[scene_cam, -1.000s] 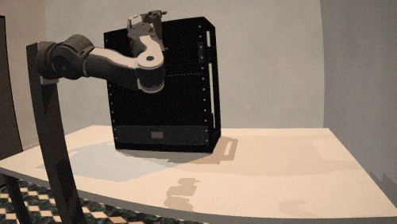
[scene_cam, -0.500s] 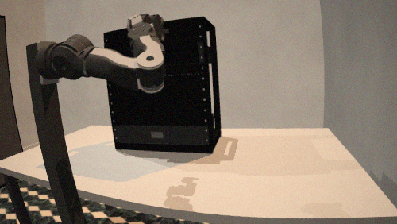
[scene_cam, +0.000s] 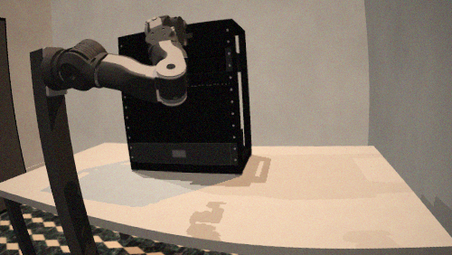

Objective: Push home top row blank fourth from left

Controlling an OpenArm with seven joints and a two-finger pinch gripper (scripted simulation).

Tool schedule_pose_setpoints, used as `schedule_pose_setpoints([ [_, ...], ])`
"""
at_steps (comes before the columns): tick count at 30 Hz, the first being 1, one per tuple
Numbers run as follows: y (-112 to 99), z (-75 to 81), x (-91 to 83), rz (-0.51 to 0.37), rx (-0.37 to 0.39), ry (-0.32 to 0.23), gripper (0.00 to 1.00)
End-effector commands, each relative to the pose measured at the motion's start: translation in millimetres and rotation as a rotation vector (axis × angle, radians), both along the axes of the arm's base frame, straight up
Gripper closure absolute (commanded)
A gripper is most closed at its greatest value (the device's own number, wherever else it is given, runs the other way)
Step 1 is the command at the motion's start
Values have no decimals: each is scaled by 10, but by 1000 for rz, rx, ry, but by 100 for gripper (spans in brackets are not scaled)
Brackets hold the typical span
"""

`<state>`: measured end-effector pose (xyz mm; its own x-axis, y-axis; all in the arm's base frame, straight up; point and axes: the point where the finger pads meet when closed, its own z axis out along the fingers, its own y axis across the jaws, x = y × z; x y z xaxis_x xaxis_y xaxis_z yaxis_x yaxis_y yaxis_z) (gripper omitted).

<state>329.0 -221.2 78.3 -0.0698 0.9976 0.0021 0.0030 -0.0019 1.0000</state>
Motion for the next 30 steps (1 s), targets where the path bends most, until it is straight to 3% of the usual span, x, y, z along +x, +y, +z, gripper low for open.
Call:
schedule_pose_setpoints([
  [1,2,-4,1,1,-3,4,100],
  [6,-25,-46,48,2,-2,5,100],
  [15,-279,-450,501,2,-2,6,100],
  [23,-289,-472,566,3,-2,6,100],
  [30,-252,-473,1052,3,-2,6,100],
])
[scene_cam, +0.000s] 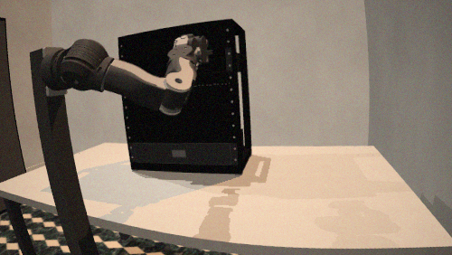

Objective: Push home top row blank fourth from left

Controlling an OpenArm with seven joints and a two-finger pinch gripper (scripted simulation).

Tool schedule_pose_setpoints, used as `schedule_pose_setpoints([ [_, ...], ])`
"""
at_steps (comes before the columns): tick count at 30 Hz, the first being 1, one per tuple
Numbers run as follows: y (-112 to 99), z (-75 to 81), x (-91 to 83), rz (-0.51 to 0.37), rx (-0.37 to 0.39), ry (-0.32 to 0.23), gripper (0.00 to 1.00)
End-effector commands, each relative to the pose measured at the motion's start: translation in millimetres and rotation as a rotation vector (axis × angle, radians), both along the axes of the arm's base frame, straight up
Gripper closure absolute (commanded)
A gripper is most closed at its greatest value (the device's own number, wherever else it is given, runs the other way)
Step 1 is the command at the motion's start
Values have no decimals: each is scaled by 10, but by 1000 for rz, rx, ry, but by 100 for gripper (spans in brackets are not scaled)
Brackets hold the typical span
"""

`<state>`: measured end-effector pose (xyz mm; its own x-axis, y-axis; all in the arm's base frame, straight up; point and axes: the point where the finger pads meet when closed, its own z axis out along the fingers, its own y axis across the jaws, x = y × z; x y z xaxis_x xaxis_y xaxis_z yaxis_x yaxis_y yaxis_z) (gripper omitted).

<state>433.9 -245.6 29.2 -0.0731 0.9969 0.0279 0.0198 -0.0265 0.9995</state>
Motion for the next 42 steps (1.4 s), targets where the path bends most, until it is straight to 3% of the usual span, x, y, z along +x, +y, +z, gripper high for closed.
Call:
schedule_pose_setpoints([
  [1,-4,19,56,0,-27,-10,100],
  [6,2,1,128,0,-27,-6,100],
  [42,11,26,123,0,-28,-6,100],
])
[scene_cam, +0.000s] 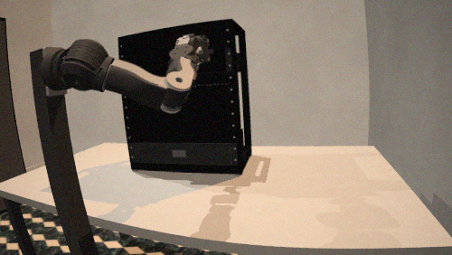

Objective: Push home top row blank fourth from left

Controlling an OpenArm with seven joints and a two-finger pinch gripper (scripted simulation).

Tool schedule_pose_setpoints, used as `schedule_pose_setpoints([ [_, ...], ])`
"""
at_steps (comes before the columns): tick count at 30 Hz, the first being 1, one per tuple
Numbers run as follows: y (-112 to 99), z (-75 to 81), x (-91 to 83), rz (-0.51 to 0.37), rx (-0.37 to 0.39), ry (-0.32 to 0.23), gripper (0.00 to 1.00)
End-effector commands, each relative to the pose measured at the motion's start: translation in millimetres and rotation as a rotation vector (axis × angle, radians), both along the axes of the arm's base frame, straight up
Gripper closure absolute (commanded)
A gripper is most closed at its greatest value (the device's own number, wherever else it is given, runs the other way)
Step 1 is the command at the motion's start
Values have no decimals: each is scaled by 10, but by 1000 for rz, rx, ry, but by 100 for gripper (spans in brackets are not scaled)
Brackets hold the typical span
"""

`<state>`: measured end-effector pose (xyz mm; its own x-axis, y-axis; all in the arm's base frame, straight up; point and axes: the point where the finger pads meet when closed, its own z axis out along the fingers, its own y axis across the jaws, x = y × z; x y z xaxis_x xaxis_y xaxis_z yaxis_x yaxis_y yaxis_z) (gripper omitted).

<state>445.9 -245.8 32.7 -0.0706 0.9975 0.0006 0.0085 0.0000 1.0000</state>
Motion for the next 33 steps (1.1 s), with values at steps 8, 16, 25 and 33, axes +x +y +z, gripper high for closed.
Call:
schedule_pose_setpoints([
  [8,17,-29,86,3,0,9,100],
  [16,19,-28,105,3,-1,8,100],
  [25,22,-8,186,3,0,9,100],
  [33,24,5,203,3,-1,7,100],
])
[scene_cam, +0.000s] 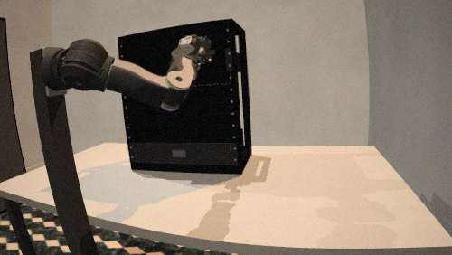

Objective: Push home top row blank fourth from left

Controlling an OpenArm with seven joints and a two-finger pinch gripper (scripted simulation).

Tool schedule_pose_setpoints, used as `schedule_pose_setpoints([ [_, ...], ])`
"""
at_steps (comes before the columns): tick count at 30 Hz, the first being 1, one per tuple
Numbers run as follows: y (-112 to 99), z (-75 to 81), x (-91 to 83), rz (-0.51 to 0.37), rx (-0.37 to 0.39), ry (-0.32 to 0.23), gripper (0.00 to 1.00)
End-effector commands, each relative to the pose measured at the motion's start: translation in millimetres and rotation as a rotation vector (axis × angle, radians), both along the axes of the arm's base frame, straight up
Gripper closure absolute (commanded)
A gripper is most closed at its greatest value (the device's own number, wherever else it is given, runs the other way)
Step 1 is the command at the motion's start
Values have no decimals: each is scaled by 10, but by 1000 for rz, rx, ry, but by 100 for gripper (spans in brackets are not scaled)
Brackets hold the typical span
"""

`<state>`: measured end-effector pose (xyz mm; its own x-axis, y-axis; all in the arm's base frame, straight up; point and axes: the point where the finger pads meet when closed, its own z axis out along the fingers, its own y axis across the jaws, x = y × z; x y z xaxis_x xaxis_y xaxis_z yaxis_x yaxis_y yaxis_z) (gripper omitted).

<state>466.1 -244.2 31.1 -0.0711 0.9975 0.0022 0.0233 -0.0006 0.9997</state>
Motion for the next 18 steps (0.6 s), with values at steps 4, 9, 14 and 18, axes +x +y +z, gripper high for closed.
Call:
schedule_pose_setpoints([
  [4,8,19,4,3,-2,-7,100],
  [9,11,18,84,3,-1,-6,100],
  [14,12,20,104,3,-1,-6,100],
  [18,13,22,103,3,-1,-7,100],
])
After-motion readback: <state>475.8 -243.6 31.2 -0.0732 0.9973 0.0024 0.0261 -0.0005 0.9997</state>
